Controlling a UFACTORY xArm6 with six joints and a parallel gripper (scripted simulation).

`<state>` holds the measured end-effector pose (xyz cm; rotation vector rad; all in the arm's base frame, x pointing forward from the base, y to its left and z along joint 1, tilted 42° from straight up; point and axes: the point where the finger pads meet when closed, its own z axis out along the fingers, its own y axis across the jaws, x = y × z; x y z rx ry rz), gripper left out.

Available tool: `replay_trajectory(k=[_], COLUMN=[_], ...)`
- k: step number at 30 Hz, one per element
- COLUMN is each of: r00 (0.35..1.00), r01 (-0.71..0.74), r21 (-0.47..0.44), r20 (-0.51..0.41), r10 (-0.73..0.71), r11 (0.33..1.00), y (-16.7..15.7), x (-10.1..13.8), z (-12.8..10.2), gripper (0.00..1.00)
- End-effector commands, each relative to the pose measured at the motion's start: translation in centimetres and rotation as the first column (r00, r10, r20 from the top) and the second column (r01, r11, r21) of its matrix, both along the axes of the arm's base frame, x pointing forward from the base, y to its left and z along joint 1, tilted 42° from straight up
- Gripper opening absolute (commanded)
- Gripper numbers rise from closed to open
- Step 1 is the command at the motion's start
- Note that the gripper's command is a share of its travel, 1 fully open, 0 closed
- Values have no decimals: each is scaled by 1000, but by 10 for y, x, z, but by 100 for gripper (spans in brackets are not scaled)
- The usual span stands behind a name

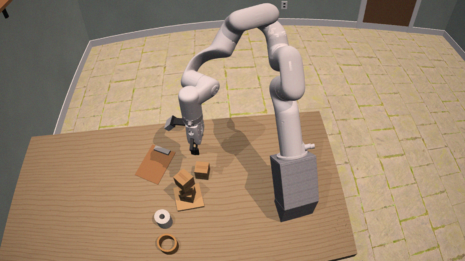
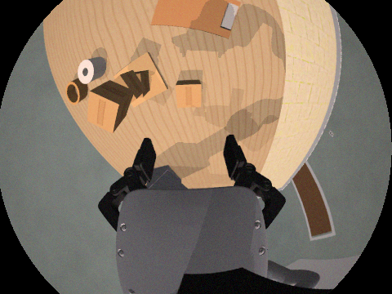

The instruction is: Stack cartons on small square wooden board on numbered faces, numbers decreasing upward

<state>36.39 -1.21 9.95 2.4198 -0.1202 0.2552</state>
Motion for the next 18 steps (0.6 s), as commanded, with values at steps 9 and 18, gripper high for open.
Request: replay_trajectory(k=[9,18], r00=[1000,1000], r01=[-1,-2], r21=[2,4], r20=[2,1], r10=[1,2], r11=[1000,1000], y=[-7,-13], x=[2,3], z=[-8,-14], gripper=[100,100])
